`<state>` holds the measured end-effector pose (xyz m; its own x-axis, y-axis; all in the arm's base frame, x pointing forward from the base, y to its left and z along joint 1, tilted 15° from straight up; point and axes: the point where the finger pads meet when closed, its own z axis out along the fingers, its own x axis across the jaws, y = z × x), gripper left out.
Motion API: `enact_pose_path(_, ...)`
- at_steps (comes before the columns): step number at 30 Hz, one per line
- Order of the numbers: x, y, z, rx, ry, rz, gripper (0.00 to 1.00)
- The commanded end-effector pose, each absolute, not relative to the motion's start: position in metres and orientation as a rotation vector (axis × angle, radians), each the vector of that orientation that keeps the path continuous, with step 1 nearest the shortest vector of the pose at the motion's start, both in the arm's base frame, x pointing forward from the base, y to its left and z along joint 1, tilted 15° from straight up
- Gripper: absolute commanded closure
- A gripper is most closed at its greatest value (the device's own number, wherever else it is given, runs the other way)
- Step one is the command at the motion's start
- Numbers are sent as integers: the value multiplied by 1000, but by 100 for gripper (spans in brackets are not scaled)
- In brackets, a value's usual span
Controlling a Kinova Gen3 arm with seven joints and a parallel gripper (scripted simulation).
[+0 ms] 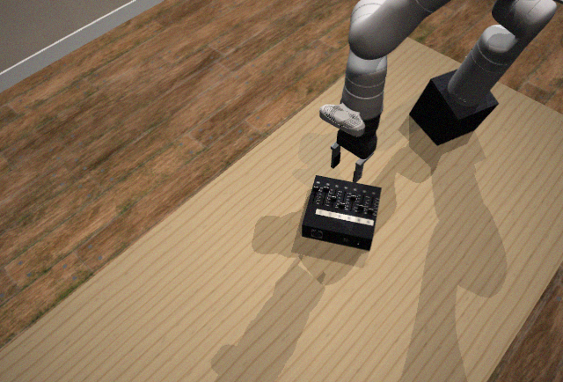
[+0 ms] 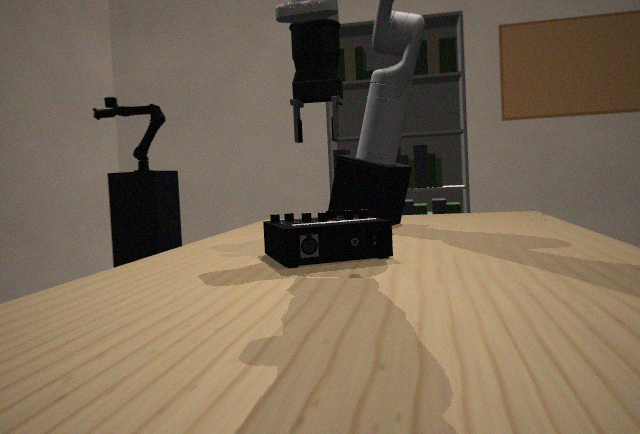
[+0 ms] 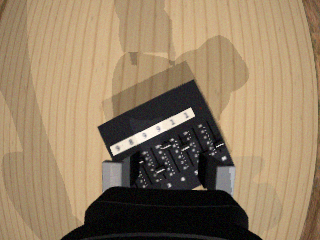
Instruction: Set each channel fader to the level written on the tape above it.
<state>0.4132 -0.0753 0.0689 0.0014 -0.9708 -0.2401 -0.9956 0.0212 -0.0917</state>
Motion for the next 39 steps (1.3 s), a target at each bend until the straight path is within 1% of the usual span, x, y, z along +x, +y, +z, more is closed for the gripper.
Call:
enact_pose_path(1,413,-75,71,-2011,2081,161,0)
enact_pose_path(19,411,-75,63,-1828,2253,209,0)
enact_pose_path(34,405,-75,48,-1412,2563,296,0)
enact_pose_path(39,402,-75,41,-1179,2697,334,0)
